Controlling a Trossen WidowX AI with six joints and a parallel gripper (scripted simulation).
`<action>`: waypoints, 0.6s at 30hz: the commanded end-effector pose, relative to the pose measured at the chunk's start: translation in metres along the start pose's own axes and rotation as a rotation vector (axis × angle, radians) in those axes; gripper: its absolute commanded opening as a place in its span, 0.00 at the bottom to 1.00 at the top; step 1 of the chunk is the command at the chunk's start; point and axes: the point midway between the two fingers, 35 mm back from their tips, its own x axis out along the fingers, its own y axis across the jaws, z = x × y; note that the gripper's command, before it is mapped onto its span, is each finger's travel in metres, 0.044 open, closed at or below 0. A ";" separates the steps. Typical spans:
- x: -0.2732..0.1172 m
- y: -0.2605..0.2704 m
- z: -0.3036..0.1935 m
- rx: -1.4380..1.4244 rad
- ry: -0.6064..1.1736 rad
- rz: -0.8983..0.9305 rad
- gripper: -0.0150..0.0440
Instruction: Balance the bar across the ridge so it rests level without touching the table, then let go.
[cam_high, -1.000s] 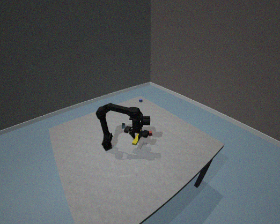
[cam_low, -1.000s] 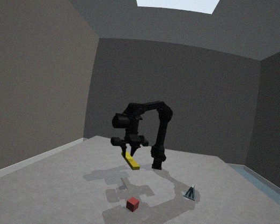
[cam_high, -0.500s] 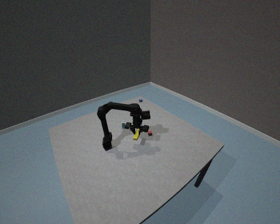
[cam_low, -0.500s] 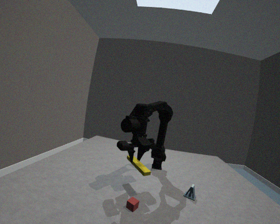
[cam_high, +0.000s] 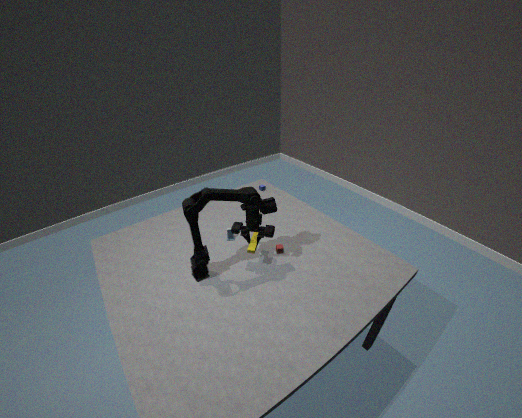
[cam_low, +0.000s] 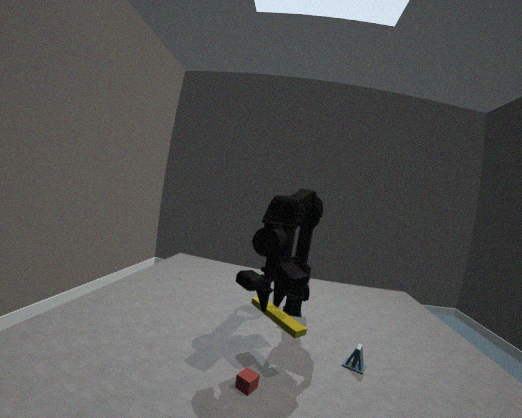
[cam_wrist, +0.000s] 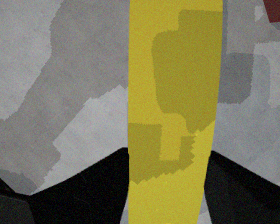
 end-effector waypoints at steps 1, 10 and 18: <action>-0.001 0.005 0.011 -0.015 -0.003 -0.001 0.25; -0.002 0.023 0.040 -0.068 -0.007 0.001 0.25; -0.002 0.043 0.063 -0.115 -0.009 0.003 0.25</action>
